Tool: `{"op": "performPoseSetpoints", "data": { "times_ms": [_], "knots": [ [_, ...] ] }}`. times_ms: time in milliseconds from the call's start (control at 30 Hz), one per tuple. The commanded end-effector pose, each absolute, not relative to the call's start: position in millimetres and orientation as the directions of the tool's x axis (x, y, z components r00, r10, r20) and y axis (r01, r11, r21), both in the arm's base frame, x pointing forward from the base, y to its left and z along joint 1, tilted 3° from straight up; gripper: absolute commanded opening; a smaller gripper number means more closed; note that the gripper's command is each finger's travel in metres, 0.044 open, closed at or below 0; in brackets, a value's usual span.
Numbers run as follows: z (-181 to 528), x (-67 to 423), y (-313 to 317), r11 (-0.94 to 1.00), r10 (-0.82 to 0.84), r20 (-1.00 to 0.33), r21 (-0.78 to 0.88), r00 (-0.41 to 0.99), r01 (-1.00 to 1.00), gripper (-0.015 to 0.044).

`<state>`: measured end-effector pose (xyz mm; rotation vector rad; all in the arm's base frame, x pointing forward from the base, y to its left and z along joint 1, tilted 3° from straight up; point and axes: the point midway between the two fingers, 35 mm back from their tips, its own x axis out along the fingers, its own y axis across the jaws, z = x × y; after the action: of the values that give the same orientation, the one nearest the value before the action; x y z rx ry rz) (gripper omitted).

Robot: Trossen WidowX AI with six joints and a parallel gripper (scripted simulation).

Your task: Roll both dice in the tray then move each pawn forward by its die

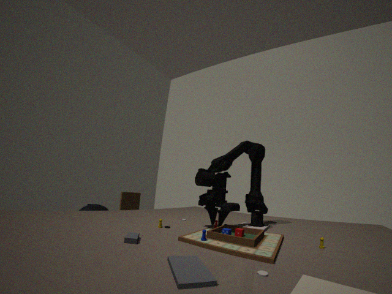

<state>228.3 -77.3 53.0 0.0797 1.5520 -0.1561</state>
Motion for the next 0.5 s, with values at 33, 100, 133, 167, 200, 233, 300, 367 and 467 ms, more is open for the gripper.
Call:
{"op": "performPoseSetpoints", "data": {
  "times_ms": [33, 100, 133, 167, 200, 233, 300, 367, 467],
  "knots": [
    [53.5, 228.5, -77.4, 0.988, -0.05, -0.999, -0.048, 0.012, 0.15, 0.0289],
    [53.5, 228.5, -77.4, 0.988, -0.05, -0.999, -0.048, 0.012, 0.15, 0.0341],
    [53.5, 228.5, -77.4, 0.988, -0.05, -0.999, -0.048, 0.012, 0.15, 0.0368],
    [53.5, 228.5, -77.4, 0.988, -0.05, -0.999, -0.048, 0.012, 0.15, 0.0394],
    [56.1, 228.6, -77.4, 0.988, -0.05, -0.999, -0.048, 0.011, 0.15, 0.042],
    [63.9, 228.9, -77.2, 0.988, -0.051, -0.999, -0.049, 0.011, 0.149, 0.044],
    [90.3, 227.9, -75.9, 0.988, -0.052, -0.999, -0.051, 0.007, 0.147, 0.044],
    [100.9, 226.7, -75.2, 0.988, -0.053, -0.999, -0.052, 0.006, 0.146, 0.044],
    [101.1, 227.7, -74.8, 0.988, -0.052, -0.999, -0.051, 0.006, 0.144, 0.0414]
  ]
}}
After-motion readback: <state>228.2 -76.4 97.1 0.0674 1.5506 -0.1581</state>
